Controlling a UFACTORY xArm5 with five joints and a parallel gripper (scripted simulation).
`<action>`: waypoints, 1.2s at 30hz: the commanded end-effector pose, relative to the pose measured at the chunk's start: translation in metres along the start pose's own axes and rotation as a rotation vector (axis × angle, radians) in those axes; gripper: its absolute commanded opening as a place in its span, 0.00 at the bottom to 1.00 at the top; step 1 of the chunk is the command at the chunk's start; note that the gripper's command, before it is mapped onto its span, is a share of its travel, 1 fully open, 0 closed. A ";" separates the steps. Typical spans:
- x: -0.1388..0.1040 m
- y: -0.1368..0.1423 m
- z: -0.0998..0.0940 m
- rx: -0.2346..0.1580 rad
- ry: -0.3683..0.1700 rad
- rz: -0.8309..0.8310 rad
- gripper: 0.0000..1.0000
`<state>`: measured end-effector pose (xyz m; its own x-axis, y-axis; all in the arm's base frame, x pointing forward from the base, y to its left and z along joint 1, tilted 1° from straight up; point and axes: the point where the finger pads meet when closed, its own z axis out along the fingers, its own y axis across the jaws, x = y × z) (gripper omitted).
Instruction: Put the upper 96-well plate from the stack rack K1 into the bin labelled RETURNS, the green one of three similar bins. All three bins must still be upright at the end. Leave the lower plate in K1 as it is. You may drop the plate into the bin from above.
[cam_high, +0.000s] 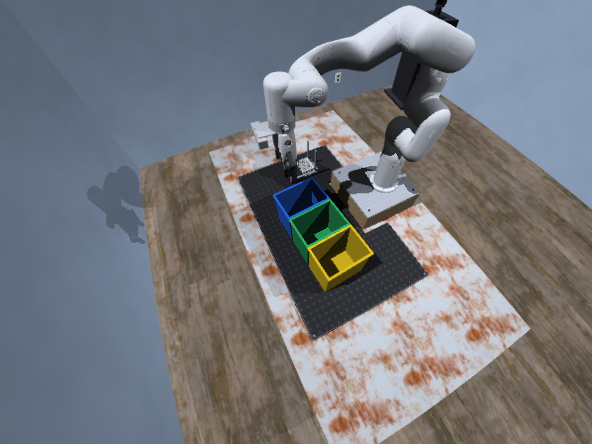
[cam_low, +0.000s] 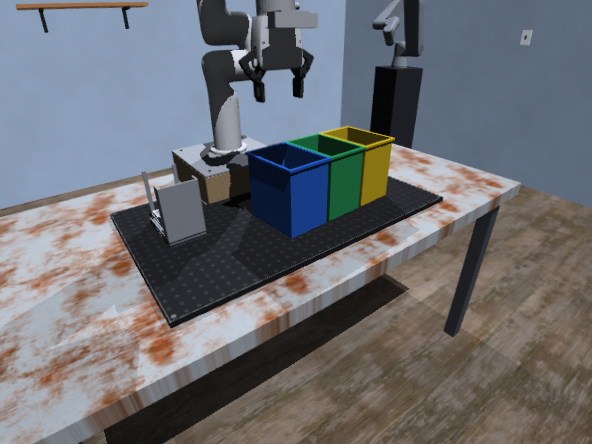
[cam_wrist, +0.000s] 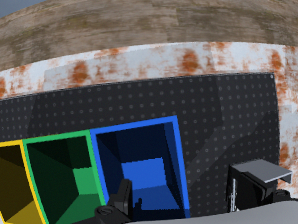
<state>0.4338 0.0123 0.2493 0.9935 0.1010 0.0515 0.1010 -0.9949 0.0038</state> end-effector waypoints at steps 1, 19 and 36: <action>-0.010 0.019 0.004 0.002 -0.027 -0.102 1.00; -0.049 0.086 0.024 -0.002 -0.028 -0.102 1.00; -0.085 0.149 0.042 -0.006 -0.030 -0.102 1.00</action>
<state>0.3707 -0.1302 0.2057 0.9795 0.2007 0.0168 0.2005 -0.9796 0.0101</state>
